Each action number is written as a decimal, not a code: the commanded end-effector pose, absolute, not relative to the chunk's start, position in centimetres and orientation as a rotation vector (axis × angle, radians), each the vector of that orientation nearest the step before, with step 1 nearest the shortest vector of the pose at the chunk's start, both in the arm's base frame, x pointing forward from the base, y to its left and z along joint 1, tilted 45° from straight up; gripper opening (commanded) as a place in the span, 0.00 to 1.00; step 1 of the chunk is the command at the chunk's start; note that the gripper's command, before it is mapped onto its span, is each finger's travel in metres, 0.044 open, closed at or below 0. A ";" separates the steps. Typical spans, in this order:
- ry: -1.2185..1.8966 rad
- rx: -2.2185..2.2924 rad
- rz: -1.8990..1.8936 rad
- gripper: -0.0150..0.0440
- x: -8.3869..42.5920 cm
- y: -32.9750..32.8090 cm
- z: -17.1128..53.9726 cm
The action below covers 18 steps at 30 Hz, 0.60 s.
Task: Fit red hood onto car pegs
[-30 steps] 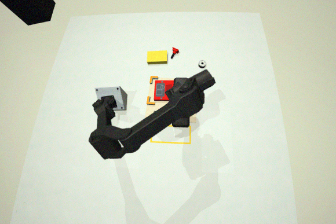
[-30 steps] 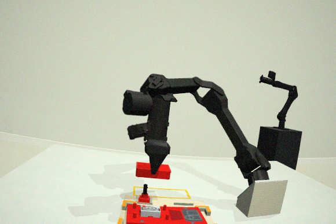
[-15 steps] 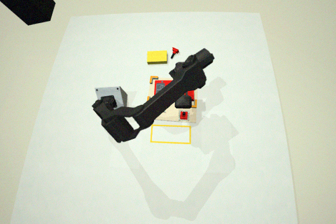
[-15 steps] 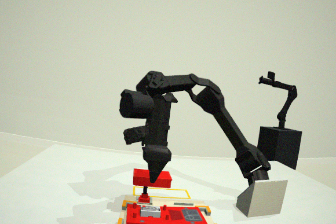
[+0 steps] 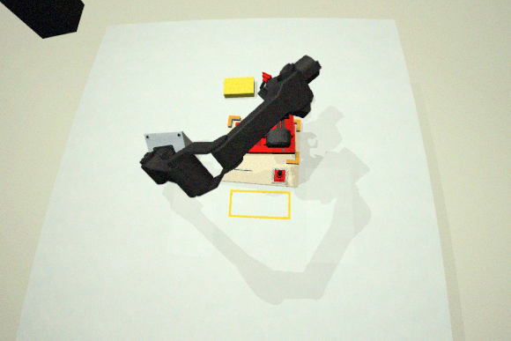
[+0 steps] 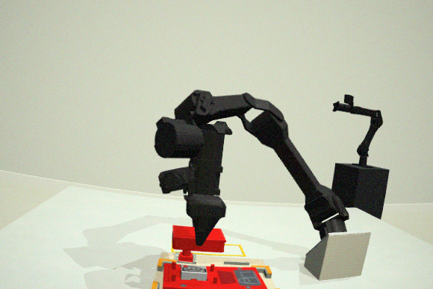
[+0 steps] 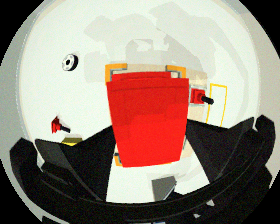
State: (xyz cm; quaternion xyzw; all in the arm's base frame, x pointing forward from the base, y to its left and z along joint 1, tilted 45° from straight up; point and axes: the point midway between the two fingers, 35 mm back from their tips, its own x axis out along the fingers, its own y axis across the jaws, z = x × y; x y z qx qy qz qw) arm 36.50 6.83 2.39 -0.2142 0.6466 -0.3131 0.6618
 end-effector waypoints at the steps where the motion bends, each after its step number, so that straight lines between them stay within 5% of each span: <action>1: 1.463 -0.479 -0.714 0.25 36.5 6.3 1.9; 18: 1.462 -0.480 -0.716 0.25 36.4 3.4 -1.2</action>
